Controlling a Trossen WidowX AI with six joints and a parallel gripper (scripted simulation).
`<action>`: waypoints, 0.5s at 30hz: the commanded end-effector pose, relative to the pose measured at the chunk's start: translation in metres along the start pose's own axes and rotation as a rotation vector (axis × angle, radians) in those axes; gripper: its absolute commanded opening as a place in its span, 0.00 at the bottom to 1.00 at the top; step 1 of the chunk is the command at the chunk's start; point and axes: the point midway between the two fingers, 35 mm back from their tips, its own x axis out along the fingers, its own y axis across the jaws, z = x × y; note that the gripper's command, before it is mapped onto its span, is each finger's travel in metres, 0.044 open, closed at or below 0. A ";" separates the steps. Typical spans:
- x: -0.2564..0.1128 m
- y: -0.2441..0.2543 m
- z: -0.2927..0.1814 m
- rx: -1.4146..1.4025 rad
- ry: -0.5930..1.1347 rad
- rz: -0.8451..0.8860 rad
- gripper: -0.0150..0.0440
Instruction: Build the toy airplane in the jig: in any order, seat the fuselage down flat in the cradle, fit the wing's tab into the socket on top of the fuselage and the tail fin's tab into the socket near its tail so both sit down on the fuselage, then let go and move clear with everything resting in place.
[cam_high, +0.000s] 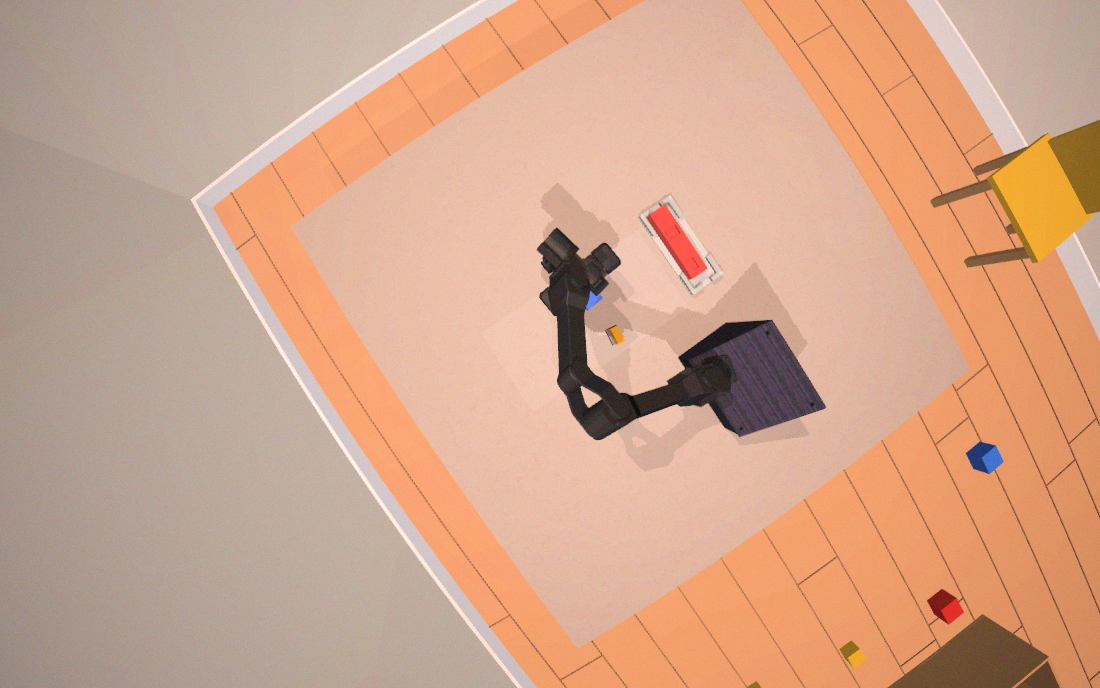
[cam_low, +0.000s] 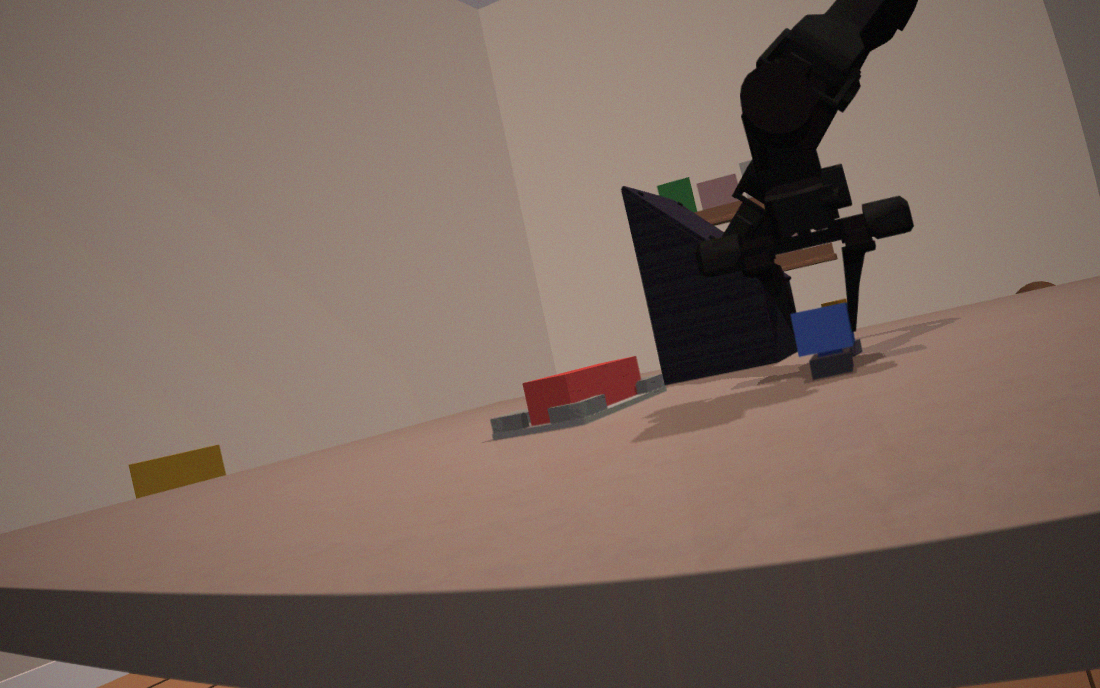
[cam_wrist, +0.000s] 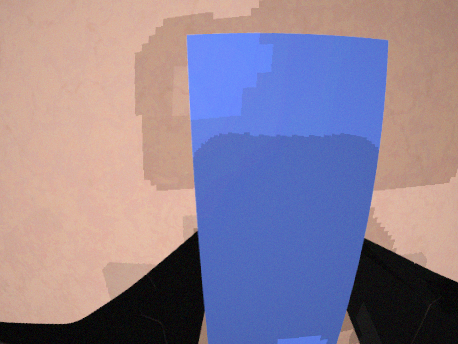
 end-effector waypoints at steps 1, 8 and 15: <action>-0.012 0.001 0.010 -0.027 -0.043 -0.010 0.25; -0.029 -0.001 0.011 -0.023 -0.035 -0.017 0.25; -0.050 -0.003 0.011 -0.015 -0.021 -0.021 0.25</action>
